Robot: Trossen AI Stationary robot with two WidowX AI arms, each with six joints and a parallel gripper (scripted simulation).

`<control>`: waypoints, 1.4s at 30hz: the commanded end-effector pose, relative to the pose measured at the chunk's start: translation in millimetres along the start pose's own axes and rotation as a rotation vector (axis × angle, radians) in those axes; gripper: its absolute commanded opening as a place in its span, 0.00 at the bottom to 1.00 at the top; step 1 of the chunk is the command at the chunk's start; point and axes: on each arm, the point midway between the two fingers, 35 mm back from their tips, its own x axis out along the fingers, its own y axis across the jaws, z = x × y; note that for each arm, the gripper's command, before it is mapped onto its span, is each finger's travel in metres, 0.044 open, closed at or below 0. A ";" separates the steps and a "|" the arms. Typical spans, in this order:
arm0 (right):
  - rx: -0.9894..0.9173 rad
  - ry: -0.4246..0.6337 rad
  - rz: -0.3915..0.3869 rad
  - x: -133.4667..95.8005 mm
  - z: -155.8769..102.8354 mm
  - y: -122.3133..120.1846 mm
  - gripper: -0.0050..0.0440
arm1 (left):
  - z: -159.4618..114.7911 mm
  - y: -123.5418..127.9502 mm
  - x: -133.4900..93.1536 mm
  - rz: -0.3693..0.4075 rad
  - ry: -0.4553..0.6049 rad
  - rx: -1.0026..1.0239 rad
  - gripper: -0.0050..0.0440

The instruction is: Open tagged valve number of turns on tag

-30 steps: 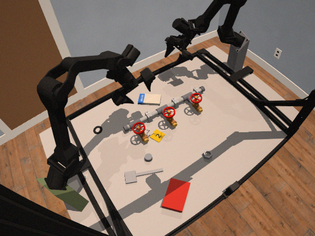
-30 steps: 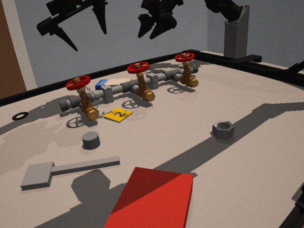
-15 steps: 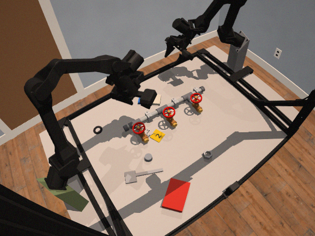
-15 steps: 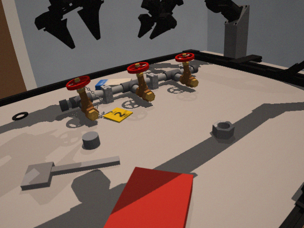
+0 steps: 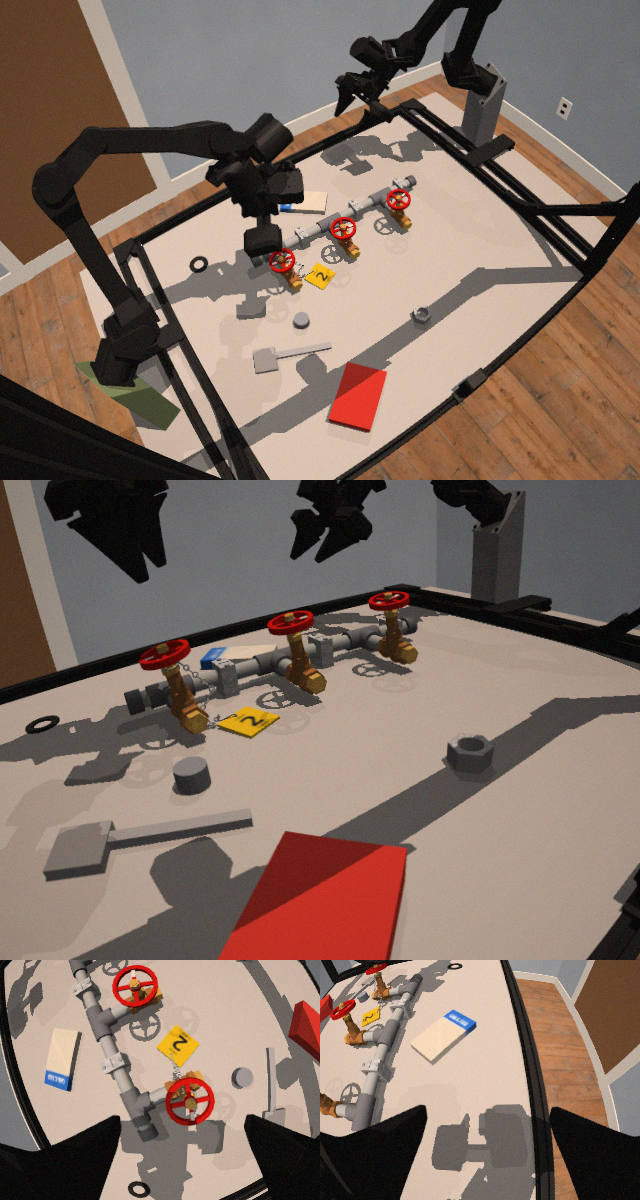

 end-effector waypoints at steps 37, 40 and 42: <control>0.000 0.000 0.000 0.0 0.0 0.0 0.92 | 52.6 9.9 67.2 -0.349 0.111 1.557 0.92; 0.000 0.000 0.000 0.0 0.0 0.0 0.92 | 59.6 13.1 85.6 -0.430 0.096 1.742 0.92; 0.000 0.000 0.000 0.0 0.0 0.0 0.92 | 62.6 14.7 96.6 -0.480 0.079 1.859 0.92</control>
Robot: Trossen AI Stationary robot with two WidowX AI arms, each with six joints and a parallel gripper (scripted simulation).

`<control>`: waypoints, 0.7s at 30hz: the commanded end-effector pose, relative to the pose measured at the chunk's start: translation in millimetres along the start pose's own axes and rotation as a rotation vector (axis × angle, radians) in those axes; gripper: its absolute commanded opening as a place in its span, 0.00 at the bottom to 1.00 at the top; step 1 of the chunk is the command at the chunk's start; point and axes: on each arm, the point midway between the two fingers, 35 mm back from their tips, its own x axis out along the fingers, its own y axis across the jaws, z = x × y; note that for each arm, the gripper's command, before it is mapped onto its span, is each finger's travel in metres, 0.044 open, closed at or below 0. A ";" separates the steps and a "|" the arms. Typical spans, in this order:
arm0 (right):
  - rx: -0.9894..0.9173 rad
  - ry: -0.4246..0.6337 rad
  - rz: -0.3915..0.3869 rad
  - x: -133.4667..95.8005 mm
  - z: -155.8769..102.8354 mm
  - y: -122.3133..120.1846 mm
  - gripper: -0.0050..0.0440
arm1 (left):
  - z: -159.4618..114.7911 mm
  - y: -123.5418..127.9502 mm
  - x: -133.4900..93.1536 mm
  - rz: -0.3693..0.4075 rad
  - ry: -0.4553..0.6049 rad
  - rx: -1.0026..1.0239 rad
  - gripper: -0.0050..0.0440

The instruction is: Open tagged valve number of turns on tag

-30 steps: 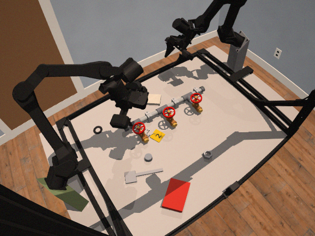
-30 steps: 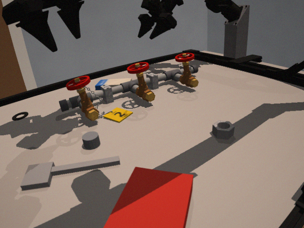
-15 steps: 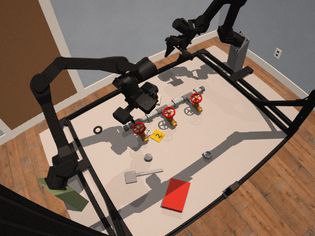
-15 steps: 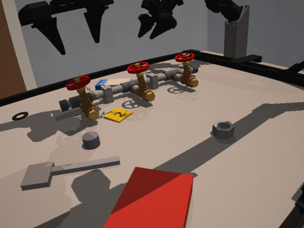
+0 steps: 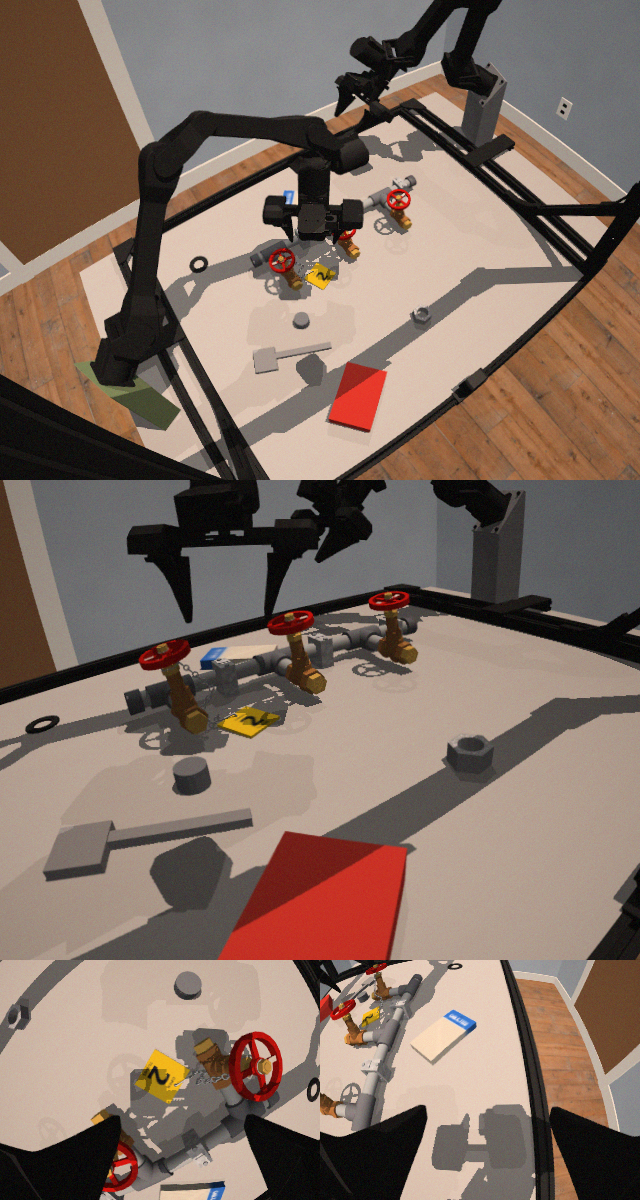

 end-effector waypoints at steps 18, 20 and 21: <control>0.000 0.000 0.000 0.0 0.0 0.0 0.92 | -18.1 29.3 68.1 -0.121 -0.177 0.776 0.92; 0.000 0.000 0.000 0.0 0.0 0.0 0.92 | -18.1 29.3 68.1 -0.121 -0.177 0.776 0.92; 0.000 0.000 0.000 0.0 0.0 0.0 0.92 | -18.1 29.3 68.1 -0.121 -0.177 0.776 0.92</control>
